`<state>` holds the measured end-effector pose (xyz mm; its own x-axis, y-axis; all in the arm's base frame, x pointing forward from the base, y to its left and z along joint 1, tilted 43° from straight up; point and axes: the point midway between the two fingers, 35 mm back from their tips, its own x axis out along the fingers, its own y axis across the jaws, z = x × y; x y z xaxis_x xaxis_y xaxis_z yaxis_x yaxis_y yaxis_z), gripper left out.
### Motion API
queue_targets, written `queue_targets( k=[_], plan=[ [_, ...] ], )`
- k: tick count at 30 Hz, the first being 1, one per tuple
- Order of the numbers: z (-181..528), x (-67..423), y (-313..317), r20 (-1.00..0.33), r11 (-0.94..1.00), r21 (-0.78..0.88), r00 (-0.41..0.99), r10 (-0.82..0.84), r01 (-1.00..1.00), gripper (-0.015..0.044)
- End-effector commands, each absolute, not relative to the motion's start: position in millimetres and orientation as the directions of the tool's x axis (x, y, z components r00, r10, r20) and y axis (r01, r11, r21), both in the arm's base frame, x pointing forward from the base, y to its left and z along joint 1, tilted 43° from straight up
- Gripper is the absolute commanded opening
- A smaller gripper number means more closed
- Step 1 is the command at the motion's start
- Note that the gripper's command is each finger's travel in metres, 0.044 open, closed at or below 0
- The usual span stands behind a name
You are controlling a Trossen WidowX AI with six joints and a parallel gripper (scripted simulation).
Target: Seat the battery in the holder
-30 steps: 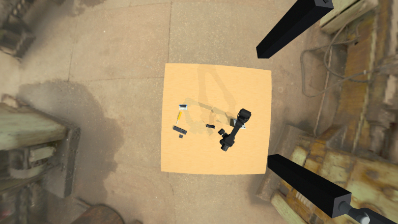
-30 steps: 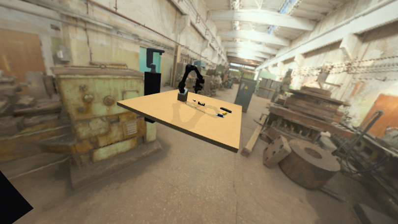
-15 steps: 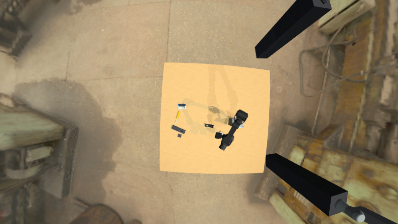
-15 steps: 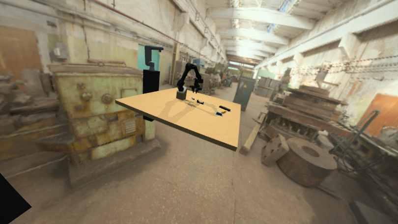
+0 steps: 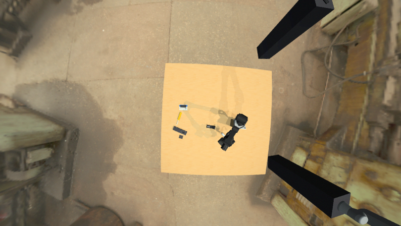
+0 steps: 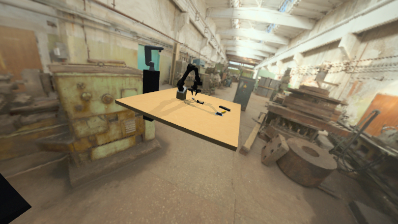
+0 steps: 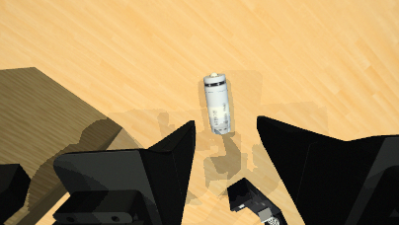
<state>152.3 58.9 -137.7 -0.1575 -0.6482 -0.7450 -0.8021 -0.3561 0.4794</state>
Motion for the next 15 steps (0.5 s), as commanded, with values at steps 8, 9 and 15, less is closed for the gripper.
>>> queue_targets(
  k=[8, 9, 15],
  plan=[
    [-142.7, 149.0, 52.6, -0.740, -0.402, 0.516, -0.157, -0.654, -0.757, 0.0237],
    [-144.0, 148.9, 51.6, -0.740, -0.402, 0.516, -0.157, -0.654, -0.757, 0.0237],
    [-151.4, 147.9, 45.3, -0.740, -0.402, 0.516, -0.157, -0.654, -0.757, 0.0237]
  ],
)
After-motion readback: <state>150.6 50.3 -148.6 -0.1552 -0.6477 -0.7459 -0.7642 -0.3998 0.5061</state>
